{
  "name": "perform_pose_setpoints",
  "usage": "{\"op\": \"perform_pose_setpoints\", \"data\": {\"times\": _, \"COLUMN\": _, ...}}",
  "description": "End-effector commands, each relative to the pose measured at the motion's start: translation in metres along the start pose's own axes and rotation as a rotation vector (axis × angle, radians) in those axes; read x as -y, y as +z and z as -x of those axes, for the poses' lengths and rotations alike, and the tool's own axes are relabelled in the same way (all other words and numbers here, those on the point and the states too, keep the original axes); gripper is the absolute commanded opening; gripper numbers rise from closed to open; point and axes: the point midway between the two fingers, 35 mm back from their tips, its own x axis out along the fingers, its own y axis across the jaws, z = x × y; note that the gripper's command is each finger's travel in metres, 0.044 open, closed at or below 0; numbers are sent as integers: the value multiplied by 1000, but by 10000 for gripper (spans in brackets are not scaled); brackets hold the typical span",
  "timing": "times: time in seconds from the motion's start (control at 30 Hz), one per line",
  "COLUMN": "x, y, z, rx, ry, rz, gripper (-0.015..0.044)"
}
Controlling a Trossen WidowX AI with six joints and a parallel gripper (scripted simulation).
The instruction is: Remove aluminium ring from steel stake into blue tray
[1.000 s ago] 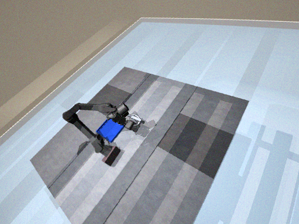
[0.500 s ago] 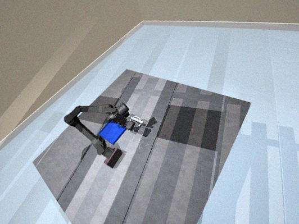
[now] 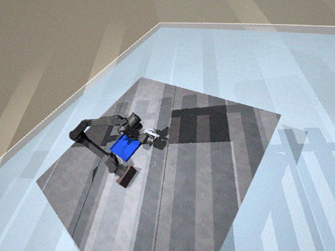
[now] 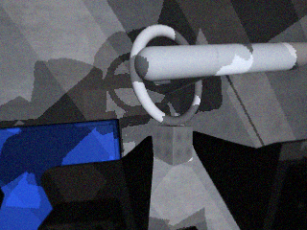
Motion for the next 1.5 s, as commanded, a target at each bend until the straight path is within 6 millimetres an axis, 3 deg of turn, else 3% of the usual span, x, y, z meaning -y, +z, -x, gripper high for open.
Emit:
{"op": "perform_pose_setpoints", "data": {"times": 0.0, "x": -2, "y": 1, "z": 4, "rx": 12, "ry": -17, "rz": 1, "gripper": 0}}
{"op": "perform_pose_setpoints", "data": {"times": 1.0, "x": -4, "y": 3, "z": 16, "rx": 13, "ry": -69, "rz": 12, "gripper": 0}}
{"op": "perform_pose_setpoints", "data": {"times": 1.47, "x": 3, "y": 5, "z": 23, "rx": 12, "ry": -10, "rz": 0, "gripper": 0}}
